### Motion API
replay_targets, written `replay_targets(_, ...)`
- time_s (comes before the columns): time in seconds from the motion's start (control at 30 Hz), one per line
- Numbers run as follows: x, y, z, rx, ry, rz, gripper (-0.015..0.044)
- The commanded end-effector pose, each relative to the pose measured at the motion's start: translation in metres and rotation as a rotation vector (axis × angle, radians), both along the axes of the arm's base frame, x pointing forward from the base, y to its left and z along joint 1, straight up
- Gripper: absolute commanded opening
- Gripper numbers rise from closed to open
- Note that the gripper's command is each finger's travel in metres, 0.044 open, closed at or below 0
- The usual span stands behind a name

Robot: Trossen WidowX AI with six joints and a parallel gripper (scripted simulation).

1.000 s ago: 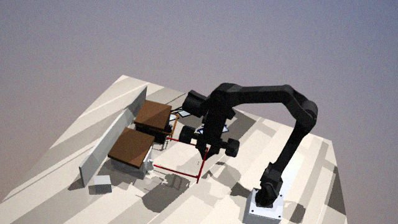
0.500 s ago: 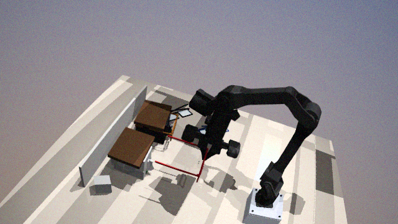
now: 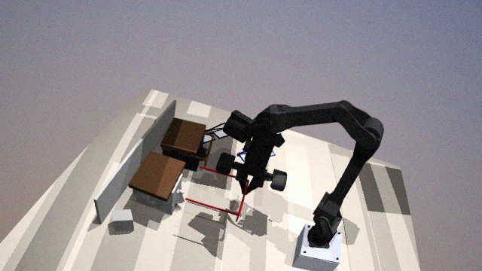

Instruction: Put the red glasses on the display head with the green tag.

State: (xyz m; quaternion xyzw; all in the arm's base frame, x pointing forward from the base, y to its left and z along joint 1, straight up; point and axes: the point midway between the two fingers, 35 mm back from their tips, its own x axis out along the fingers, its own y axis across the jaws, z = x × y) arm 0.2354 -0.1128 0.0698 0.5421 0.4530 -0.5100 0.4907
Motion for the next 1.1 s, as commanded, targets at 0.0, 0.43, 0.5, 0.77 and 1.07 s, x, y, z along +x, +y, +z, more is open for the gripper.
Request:
replay_targets(0.0,0.0,0.0,-0.006,-0.004,0.006,-0.006,0.0)
replay_targets(0.43,0.0,0.0,-0.018,-0.004,0.004,-0.006,0.0)
replay_targets(0.5,0.0,0.0,-0.02,-0.004,0.004,-0.006,0.0)
replay_targets(0.77,0.0,0.0,-0.027,-0.004,0.004,-0.006,0.0)
replay_targets(1.07,0.001,0.0,-0.033,-0.004,0.004,-0.006,0.0)
